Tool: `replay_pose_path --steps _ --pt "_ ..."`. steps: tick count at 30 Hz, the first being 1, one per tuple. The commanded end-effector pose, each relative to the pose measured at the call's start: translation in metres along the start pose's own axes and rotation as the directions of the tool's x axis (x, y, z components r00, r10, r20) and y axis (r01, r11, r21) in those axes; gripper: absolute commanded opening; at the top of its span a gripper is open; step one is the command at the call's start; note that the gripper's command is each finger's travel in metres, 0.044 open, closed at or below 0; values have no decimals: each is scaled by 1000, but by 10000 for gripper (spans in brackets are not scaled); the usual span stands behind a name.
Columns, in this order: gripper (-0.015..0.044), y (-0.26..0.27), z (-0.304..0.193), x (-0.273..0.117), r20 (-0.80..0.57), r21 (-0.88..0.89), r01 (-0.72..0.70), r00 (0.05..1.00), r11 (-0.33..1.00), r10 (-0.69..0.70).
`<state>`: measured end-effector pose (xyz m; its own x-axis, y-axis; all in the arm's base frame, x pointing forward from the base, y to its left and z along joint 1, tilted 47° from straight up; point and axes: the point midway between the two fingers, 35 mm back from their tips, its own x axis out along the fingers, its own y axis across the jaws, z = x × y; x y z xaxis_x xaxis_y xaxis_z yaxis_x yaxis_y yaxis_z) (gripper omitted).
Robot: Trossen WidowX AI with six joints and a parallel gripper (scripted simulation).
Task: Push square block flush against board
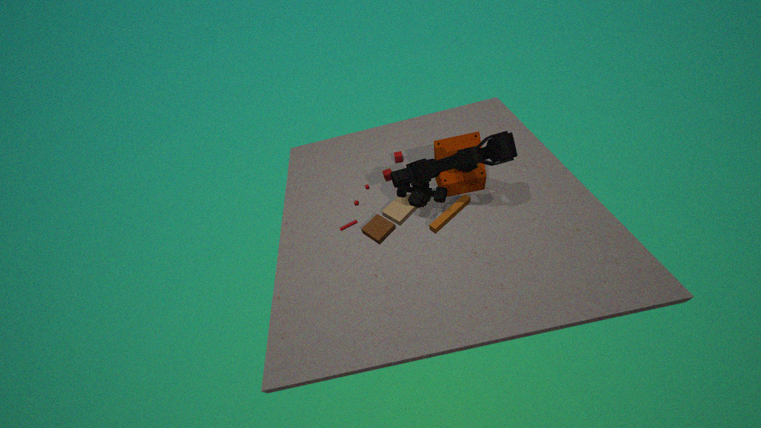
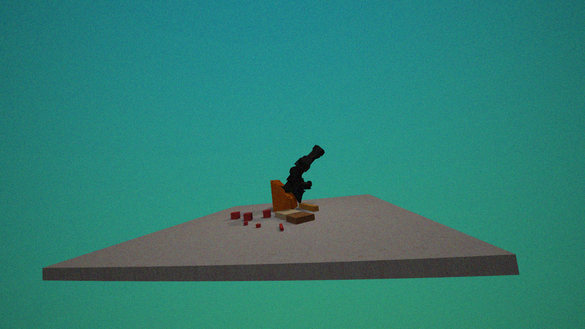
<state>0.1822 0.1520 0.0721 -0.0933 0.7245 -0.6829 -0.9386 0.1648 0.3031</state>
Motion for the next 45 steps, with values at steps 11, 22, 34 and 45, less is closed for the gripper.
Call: replay_pose_path --steps 11,22,34,45 --pt "0 -7 5 -1 1 466 -2 1000 885 2" --pt "0 -12 9 -2 2 763 -3 1000 647 2" --pt "0 -18 13 -2 3 960 -4 1000 281 3" --pt "0 -21 14 5 2 986 -3 1000 165 2"
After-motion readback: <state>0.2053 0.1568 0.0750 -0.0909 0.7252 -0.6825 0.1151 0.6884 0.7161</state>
